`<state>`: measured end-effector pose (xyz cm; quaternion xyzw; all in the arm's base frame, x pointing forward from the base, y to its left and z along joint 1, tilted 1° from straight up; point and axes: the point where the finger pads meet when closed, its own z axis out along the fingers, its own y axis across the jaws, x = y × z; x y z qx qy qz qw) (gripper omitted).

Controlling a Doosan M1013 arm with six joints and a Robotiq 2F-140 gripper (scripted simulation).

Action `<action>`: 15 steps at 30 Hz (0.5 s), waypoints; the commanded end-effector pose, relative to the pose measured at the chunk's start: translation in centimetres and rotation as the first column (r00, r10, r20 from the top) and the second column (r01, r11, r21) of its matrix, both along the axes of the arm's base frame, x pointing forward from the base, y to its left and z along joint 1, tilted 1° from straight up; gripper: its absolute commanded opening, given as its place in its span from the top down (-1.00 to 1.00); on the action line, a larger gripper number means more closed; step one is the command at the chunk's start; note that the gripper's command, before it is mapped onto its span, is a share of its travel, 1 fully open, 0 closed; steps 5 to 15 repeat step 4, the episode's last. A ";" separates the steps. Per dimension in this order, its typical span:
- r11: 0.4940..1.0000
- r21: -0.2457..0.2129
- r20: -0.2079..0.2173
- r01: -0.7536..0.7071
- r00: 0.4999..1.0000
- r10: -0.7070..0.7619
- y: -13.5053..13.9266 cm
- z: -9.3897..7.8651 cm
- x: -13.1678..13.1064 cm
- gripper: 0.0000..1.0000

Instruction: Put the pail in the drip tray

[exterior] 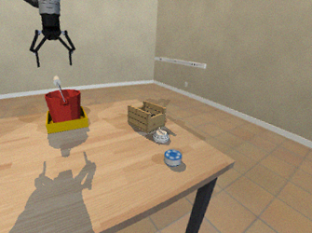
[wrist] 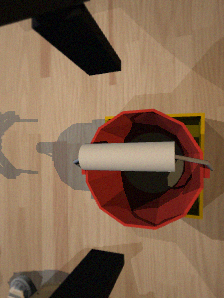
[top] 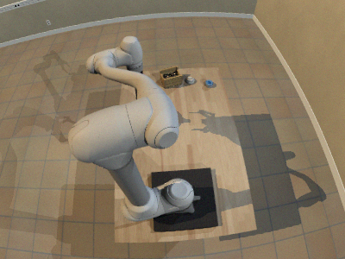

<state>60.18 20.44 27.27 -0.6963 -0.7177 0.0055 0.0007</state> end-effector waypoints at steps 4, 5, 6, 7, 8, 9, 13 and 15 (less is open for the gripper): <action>1.000 0.006 0.001 0.001 1.000 -0.001 0.4 0.3 -0.1 -1.00; 1.000 0.006 0.001 0.001 1.000 -0.001 0.4 0.3 -0.1 -1.00; 1.000 0.006 0.001 0.001 1.000 -0.001 0.4 0.3 -0.1 -1.00; 1.000 0.006 0.001 0.001 1.000 -0.001 0.4 0.3 -0.1 -1.00; 1.000 0.006 0.001 0.001 1.000 -0.001 0.4 0.3 -0.1 -1.00; 1.000 0.006 0.001 0.001 1.000 -0.001 0.4 0.3 -0.1 -1.00; 1.000 0.006 0.001 0.001 1.000 -0.001 0.4 0.3 -0.1 -1.00; 1.000 0.006 0.001 0.001 1.000 -0.001 0.4 0.3 -0.1 -1.00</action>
